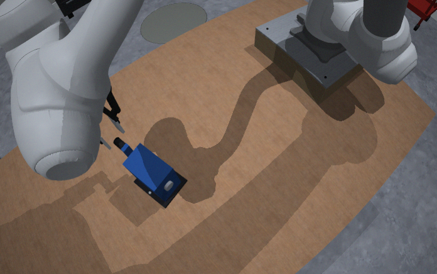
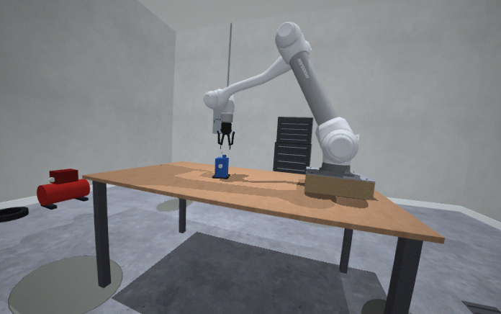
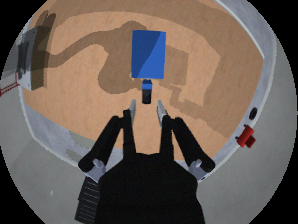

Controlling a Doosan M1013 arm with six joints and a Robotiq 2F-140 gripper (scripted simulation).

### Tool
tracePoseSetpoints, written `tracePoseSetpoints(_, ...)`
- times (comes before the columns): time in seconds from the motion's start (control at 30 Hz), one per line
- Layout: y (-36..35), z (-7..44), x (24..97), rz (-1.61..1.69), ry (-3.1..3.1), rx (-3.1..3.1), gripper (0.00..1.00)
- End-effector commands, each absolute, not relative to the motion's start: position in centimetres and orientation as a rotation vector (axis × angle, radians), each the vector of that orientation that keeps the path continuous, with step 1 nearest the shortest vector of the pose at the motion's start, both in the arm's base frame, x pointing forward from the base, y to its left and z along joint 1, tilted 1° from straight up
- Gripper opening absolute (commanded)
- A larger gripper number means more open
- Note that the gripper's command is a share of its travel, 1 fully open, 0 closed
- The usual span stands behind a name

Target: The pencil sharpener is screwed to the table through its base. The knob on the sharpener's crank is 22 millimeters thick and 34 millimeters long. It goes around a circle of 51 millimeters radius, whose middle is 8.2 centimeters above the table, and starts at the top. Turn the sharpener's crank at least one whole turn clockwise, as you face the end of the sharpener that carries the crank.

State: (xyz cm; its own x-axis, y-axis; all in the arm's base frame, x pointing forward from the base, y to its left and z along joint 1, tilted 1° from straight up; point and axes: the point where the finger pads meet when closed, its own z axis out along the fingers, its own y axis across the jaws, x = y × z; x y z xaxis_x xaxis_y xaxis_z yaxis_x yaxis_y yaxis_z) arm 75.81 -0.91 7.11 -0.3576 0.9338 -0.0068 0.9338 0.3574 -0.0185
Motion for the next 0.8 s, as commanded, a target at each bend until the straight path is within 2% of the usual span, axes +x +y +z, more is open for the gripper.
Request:
tracePoseSetpoints(0.0,-0.9,6.9,75.8,0.030,-2.584,-1.778,0.32)
tracePoseSetpoints(0.77,-0.9,4.6,75.8,0.030,-2.584,-1.778,0.32)
